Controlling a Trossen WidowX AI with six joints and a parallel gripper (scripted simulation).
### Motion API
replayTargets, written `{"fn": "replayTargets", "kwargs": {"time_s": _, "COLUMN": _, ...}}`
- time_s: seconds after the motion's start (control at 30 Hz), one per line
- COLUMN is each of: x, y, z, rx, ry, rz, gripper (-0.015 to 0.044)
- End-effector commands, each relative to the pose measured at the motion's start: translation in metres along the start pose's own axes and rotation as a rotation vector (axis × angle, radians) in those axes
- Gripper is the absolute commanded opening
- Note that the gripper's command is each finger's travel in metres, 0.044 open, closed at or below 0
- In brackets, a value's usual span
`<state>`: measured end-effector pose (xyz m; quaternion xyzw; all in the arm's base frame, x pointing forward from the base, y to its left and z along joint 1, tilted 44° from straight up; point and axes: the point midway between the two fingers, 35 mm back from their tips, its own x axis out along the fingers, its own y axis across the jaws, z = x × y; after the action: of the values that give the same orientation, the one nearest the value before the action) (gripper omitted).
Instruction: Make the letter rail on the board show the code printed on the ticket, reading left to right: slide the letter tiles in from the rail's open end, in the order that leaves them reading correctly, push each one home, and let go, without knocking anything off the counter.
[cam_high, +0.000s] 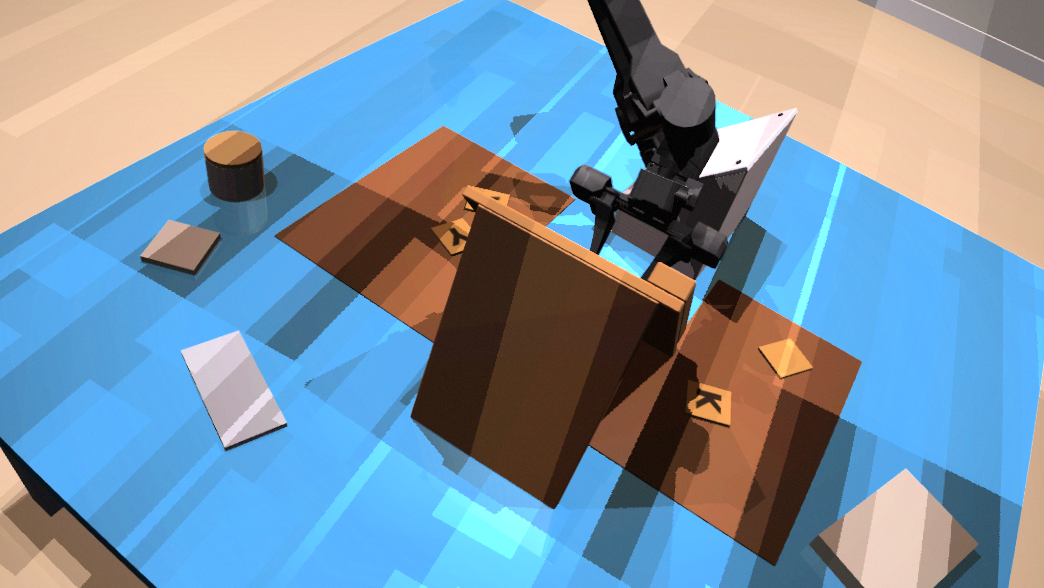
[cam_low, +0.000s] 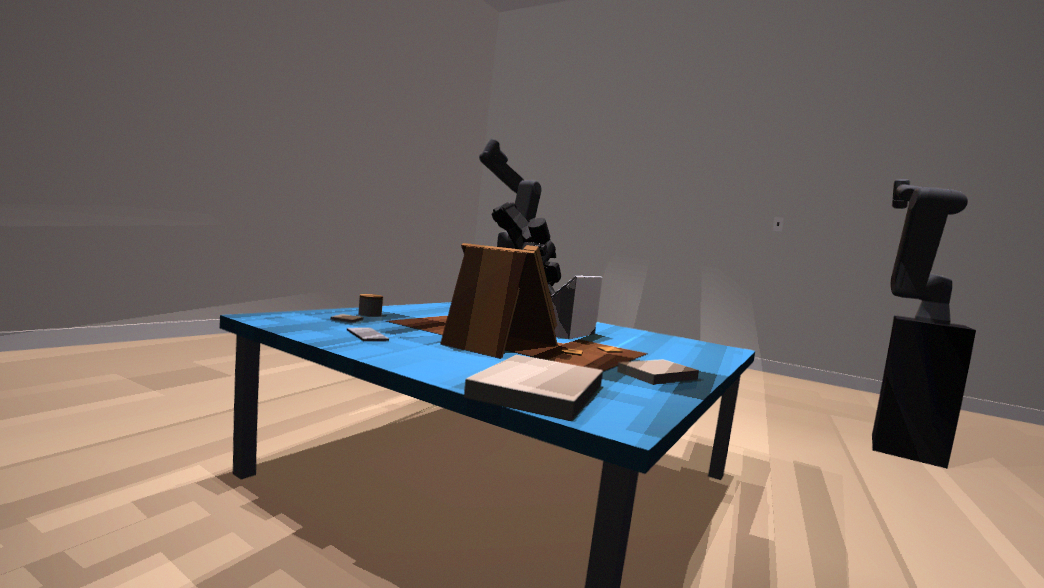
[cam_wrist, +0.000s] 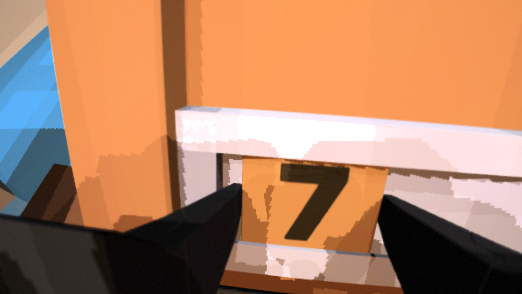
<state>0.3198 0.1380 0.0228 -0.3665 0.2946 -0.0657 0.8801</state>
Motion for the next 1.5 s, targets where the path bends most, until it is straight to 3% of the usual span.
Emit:
{"fn": "replayTargets", "kwargs": {"time_s": 0.0, "x": 0.000, "y": 0.000, "z": 0.000, "rx": 0.000, "ry": 0.000, "rz": 0.000, "gripper": 0.0105}}
{"fn": "replayTargets", "kwargs": {"time_s": 0.27, "x": -0.006, "y": 0.000, "z": 0.000, "rx": 0.009, "ry": -0.005, "rz": -0.006, "gripper": 0.0295}}
{"fn": "replayTargets", "kwargs": {"time_s": 1.47, "x": -0.033, "y": 0.004, "z": -0.003, "rx": 0.009, "ry": -0.004, "rz": -0.004, "gripper": 0.0295}}
